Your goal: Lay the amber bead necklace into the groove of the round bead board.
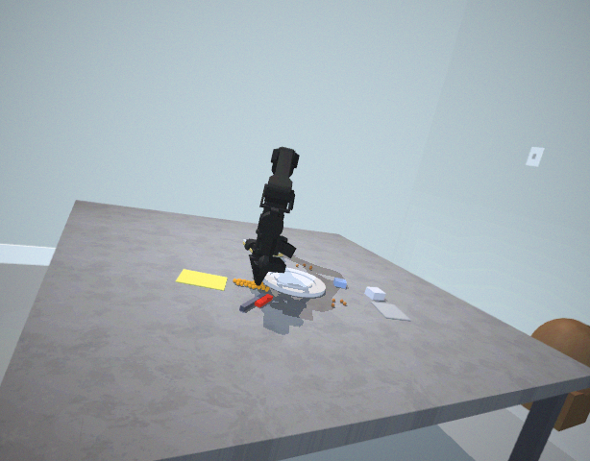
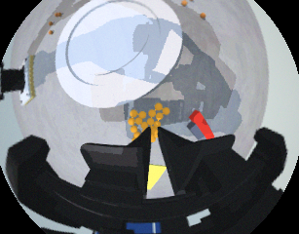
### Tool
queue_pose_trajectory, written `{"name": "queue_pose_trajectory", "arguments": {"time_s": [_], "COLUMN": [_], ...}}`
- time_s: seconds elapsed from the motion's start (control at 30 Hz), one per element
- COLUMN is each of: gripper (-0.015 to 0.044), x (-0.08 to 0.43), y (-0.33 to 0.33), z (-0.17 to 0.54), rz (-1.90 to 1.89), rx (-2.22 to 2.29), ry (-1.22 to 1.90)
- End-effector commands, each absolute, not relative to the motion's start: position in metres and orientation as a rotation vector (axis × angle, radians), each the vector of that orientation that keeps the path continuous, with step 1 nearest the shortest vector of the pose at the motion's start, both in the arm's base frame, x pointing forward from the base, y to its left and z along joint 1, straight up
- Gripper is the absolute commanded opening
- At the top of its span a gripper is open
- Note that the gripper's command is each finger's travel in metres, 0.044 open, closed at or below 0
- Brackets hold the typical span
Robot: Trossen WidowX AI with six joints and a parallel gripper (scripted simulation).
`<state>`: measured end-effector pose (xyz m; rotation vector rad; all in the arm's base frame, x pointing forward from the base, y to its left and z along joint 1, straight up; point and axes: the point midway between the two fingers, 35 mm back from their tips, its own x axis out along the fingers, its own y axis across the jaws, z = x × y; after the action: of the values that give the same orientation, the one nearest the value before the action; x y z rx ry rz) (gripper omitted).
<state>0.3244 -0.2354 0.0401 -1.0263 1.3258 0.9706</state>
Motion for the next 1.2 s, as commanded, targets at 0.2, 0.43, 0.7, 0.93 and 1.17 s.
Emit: {"name": "queue_pose_trajectory", "arguments": {"time_s": [0.2,0.43,0.7,0.93,1.17], "gripper": [0.0026,0.0210,0.0420,0.0440,0.0440], "x": [0.324,0.324,0.324,0.324,0.324], "y": [-0.235,-0.235,-0.235,-0.235,-0.235], "z": [0.041,0.061,0.065,0.065,0.065], "rz": [0.971,0.972,0.973,0.973,0.973], "rx": [-1.026,-1.029,-1.029,-1.029,-1.029], "ry": [1.326,1.321,1.319,1.319,1.319]}}
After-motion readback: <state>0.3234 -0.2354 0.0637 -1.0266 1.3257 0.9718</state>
